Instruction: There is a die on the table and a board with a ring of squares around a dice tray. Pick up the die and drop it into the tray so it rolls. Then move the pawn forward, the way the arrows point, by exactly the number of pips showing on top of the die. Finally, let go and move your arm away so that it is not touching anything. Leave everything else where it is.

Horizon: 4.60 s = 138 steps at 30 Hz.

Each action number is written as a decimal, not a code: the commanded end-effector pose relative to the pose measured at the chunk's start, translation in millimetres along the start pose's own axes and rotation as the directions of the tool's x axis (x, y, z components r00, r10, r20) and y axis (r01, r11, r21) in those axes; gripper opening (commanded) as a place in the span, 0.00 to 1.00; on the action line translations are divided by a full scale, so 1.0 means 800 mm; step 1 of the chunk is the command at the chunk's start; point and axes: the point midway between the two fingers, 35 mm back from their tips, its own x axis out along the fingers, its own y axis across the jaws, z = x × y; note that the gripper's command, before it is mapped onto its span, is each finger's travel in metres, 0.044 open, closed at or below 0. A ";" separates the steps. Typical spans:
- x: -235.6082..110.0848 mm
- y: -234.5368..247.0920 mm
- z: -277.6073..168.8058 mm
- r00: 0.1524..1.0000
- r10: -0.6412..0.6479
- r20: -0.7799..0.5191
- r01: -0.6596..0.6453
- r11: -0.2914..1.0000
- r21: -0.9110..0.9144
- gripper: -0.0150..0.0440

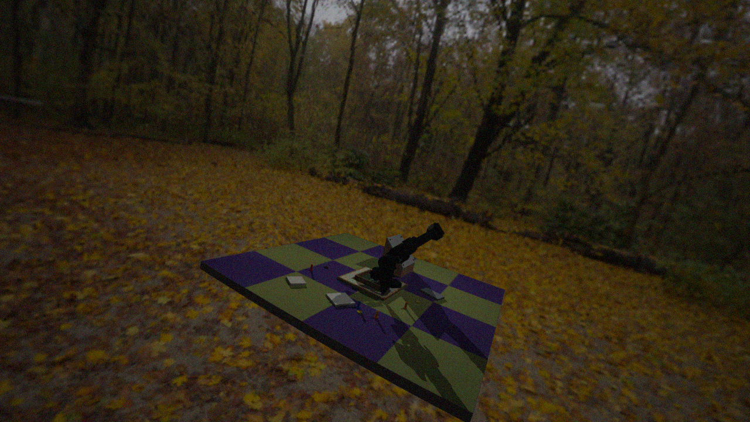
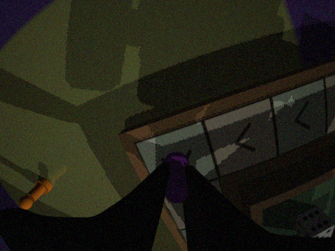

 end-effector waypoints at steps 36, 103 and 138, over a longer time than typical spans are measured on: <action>-0.148 -0.013 -0.046 1.000 -0.007 0.001 0.007 1.000 0.007 0.25; -0.027 -0.139 -0.245 1.000 -0.007 -0.008 0.007 1.000 0.014 0.25; -0.063 -0.137 -0.244 1.000 -0.007 -0.008 0.007 1.000 0.014 0.97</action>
